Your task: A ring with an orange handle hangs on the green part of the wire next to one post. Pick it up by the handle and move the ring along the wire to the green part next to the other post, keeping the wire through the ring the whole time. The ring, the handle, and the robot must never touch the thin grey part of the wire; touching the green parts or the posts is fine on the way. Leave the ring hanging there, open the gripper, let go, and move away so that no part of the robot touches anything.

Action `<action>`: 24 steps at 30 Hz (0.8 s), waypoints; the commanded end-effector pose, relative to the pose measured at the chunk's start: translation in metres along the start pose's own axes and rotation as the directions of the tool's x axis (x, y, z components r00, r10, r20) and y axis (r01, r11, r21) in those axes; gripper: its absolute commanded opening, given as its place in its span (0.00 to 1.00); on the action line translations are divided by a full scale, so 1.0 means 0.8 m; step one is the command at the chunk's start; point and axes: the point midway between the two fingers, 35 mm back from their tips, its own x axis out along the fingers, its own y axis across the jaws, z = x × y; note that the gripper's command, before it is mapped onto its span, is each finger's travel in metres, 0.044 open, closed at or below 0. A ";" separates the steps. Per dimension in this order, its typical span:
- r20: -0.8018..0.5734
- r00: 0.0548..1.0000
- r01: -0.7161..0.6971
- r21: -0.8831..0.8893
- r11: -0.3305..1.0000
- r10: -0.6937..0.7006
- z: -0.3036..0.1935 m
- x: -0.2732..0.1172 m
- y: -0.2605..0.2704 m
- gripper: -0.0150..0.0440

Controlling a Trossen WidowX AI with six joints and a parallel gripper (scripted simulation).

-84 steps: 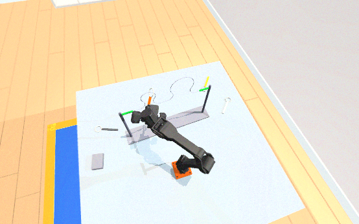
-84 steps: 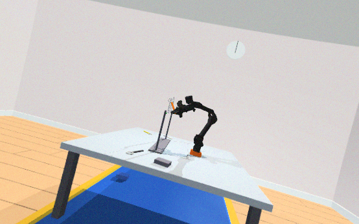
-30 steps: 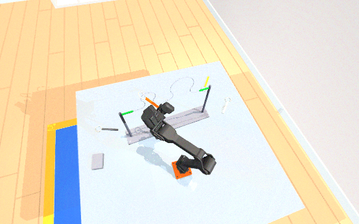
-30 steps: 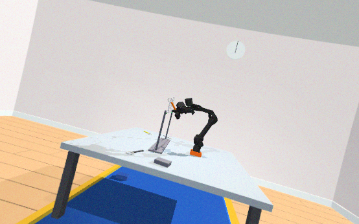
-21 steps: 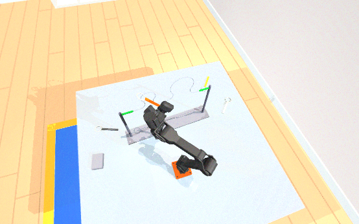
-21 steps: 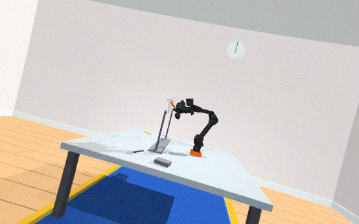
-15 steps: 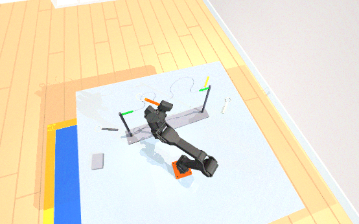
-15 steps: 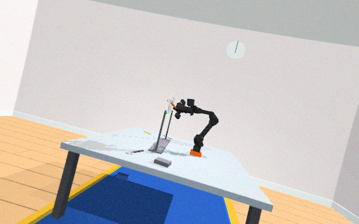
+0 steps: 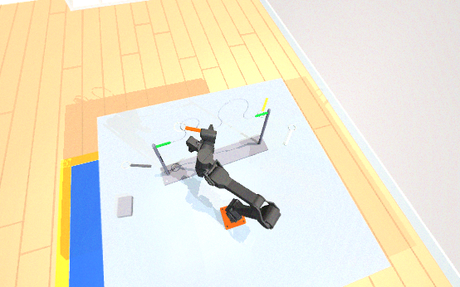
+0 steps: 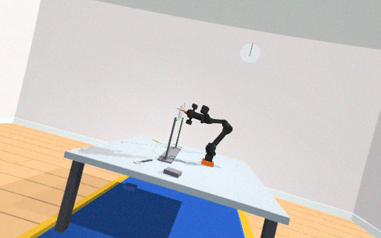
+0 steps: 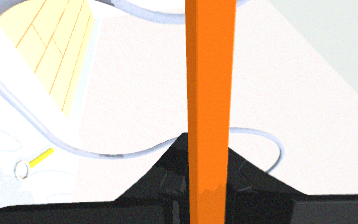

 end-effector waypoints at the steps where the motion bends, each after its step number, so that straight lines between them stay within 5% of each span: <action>1: 0.013 0.998 0.057 -0.096 0.994 -0.056 -0.001 0.001 -0.010 0.00; 24: 0.105 0.967 0.255 -0.419 0.871 -0.233 0.003 0.002 -0.036 0.00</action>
